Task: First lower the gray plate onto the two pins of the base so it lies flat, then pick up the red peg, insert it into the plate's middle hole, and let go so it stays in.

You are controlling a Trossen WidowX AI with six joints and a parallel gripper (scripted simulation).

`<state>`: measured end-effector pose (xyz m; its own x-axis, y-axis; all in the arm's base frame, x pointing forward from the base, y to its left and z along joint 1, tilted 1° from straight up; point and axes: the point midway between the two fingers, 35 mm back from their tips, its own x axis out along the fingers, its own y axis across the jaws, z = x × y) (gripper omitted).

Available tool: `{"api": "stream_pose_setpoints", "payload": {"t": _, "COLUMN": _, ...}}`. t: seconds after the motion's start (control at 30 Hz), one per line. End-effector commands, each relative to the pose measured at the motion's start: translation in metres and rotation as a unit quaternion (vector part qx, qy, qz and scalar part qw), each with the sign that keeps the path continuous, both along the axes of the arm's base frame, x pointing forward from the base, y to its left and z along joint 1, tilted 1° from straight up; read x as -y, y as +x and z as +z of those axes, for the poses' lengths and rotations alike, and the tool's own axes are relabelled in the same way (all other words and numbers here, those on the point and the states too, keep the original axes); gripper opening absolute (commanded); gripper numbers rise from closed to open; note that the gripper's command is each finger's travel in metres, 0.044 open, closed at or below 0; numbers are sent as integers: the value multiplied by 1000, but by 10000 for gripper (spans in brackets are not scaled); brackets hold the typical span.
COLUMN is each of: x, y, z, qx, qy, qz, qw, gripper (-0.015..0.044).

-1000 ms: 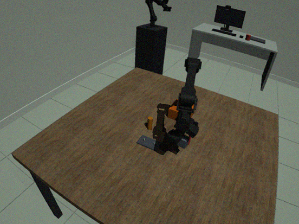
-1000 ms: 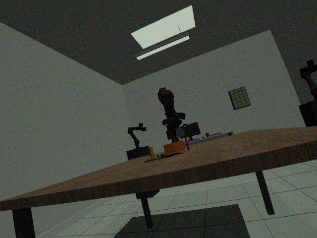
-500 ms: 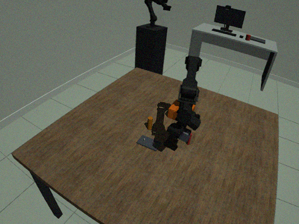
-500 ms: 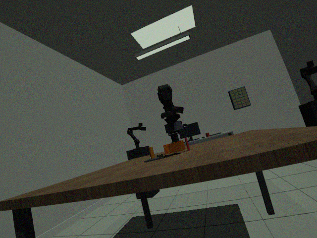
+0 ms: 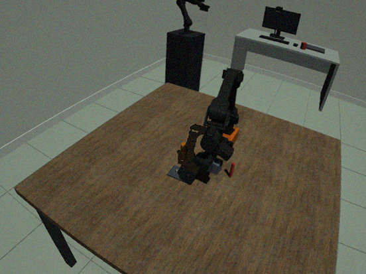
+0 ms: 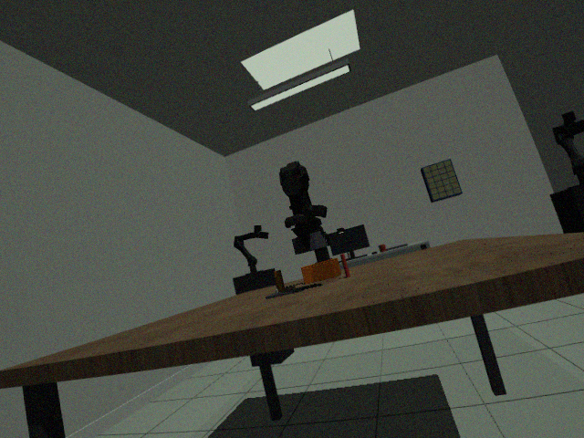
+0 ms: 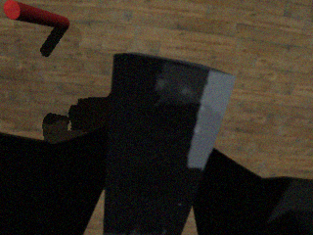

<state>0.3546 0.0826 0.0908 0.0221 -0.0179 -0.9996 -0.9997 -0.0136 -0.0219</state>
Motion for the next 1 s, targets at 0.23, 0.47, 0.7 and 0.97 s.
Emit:
{"api": "stream_pose_setpoints", "payload": {"t": 0.23, "x": 32, "y": 6, "z": -17, "qx": -2, "qy": -1, "qz": 16, "qw": 1000, "gripper": 0}}
{"api": "stream_pose_setpoints", "payload": {"t": 0.47, "x": 52, "y": 9, "z": -27, "qx": -1, "qy": -2, "qz": 25, "qw": 1000, "gripper": 0}}
{"api": "stream_pose_setpoints", "payload": {"t": 0.7, "x": 73, "y": 9, "z": -37, "qx": -2, "qy": -2, "qz": 33, "qw": 999, "gripper": 0}}
{"api": "stream_pose_setpoints", "payload": {"t": 0.97, "x": 94, "y": 8, "z": -47, "qx": -3, "qy": -2, "qz": 36, "qw": 999, "gripper": 0}}
